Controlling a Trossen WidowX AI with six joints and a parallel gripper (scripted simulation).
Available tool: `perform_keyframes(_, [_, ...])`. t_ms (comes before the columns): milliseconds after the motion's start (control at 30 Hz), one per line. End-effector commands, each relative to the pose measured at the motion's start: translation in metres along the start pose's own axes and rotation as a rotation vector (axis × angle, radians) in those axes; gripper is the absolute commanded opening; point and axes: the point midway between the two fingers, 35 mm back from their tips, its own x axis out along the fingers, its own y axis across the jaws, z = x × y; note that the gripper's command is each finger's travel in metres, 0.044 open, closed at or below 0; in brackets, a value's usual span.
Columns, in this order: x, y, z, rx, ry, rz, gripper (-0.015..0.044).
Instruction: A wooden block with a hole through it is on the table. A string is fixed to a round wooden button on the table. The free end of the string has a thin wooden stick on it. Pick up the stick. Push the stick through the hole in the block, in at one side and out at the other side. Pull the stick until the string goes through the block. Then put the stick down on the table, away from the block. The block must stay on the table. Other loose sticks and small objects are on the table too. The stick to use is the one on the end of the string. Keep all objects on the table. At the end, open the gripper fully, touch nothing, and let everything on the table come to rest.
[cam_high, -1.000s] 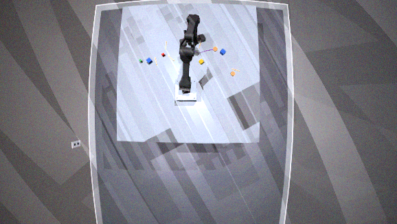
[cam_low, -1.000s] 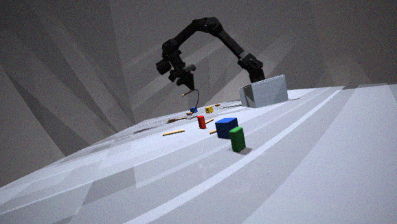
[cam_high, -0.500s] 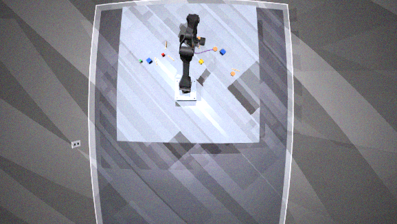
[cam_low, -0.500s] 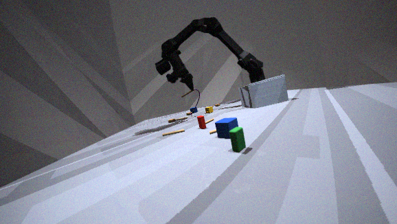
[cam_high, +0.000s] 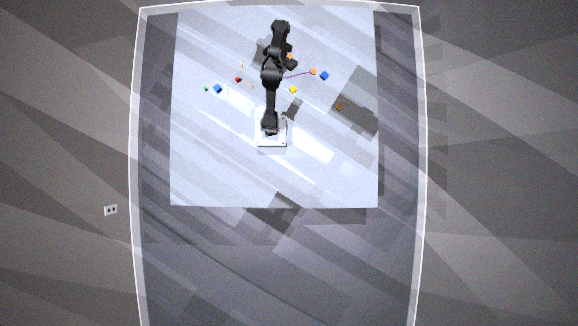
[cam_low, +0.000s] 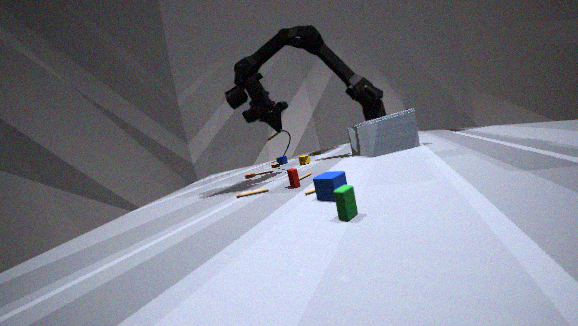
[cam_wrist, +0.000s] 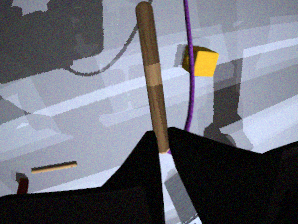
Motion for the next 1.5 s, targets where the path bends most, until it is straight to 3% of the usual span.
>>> perform_keyframes(0, [-0.0013, 0.0004, 0.0008, 0.153, -0.005, -0.004, 0.0])
perform_keyframes(1467, [-0.0031, 0.0062, 0.0042, 1.667, -0.036, -0.005, 0.0])
